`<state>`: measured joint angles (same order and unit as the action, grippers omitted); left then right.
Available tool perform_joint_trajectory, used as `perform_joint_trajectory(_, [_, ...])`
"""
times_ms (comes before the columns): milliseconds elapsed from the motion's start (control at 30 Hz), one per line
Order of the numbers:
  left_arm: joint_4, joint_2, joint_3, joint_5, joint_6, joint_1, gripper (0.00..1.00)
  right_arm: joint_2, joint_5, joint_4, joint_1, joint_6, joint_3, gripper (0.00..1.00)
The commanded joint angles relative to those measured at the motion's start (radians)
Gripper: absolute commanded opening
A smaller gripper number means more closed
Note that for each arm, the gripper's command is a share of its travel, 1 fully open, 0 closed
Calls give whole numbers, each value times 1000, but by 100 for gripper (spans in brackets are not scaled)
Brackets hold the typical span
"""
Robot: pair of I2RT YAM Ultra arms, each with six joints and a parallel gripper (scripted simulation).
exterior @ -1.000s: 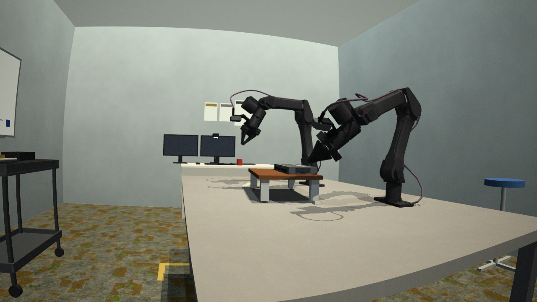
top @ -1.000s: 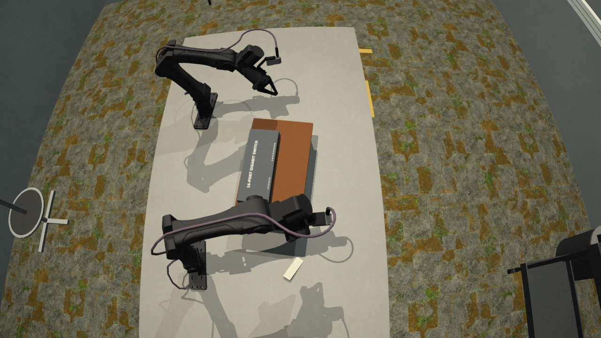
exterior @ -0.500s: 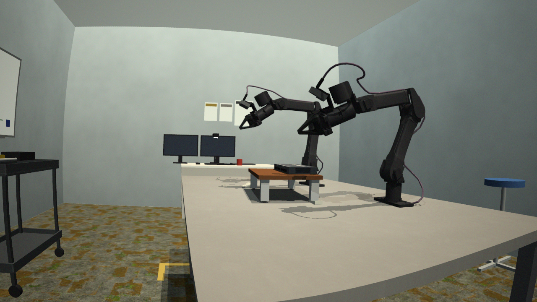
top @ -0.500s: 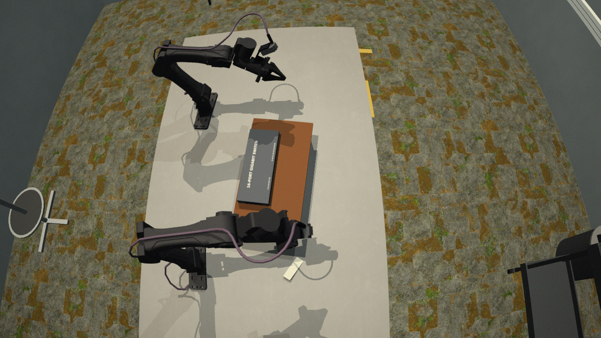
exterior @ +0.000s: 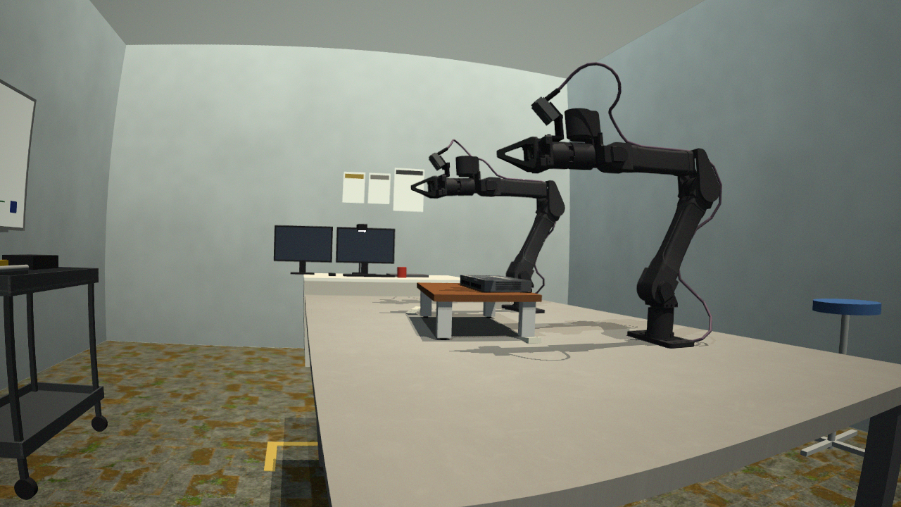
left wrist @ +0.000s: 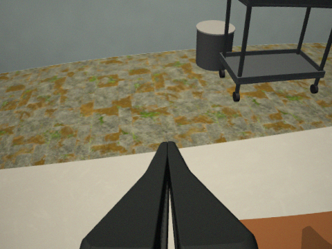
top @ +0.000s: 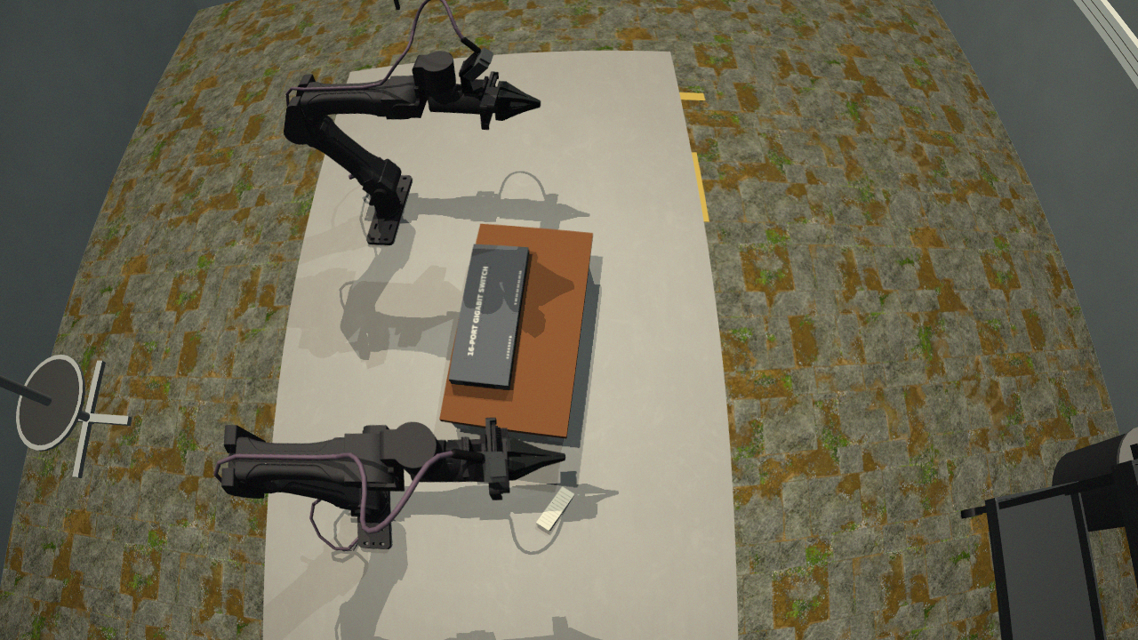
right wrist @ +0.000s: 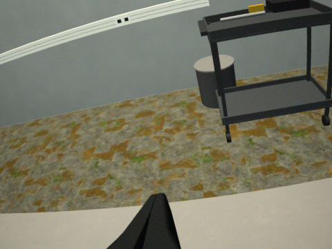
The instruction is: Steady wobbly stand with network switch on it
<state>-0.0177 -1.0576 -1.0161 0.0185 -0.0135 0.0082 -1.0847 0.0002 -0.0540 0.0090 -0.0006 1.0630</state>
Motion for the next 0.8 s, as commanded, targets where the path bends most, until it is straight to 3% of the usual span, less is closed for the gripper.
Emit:
perform_joint_trajectory(0, [50,16,-60,-42,41,-18,0,54,-9,87,-18,3,-41,0])
perform_joint_trajectory(167, [49,38,-74,-5,17,-17,0,72,-8,57,-23,6,18,0])
perform_joint_trajectory(400, [11,37,-84,-18,10,-21,0,39,-8,42,-23,4,13,0])
perform_joint_trajectory(633, [2,39,-6,-28,7,-6,0,16,-5,42,-15,5,20,0])
perform_joint_trajectory(767, [3,36,-40,-28,8,-6,0,16,-5,42,-15,5,20,0])
